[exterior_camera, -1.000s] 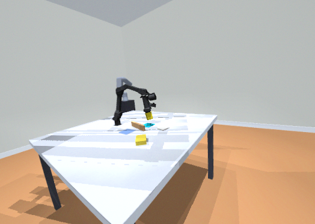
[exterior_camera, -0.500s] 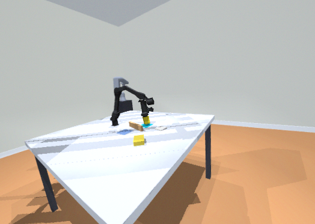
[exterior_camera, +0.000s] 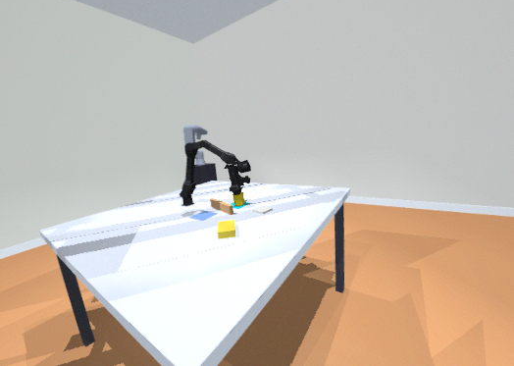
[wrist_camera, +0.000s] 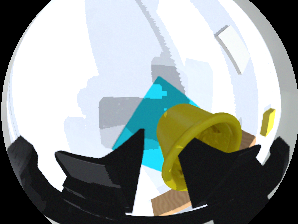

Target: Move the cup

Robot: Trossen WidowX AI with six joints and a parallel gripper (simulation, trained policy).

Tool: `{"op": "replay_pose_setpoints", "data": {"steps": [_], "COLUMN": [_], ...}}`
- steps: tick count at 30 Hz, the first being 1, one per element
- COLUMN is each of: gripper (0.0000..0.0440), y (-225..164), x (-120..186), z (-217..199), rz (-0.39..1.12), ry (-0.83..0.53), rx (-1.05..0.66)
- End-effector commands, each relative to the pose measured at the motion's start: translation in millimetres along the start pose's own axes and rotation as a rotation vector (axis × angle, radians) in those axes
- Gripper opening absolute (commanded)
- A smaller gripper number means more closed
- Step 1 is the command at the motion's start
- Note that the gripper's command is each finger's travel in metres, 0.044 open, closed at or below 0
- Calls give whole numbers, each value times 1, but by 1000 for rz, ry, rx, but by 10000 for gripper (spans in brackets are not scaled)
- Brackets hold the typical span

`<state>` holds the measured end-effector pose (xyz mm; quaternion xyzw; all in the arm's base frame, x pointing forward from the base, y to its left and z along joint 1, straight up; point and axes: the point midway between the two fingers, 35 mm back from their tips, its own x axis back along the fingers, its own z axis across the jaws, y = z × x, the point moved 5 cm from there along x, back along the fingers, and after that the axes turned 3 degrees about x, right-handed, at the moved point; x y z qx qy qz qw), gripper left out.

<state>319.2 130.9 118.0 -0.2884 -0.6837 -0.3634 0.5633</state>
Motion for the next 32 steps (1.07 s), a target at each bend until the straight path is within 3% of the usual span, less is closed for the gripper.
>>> {"op": "replay_pose_setpoints", "data": {"steps": [1, 11, 23, 26, 32], "gripper": [155, 181, 246, 285, 421], "y": [3, -4, -8, -8, -6], "x": [9, 30, 65, 75, 94], "z": [-1, 0, -2, -3, -10], "rz": [-46, -91, -173, -199, -237], "ry": [7, 32, 45, 41, 33], "rx": [-11, -18, -42, -47, -69]}}
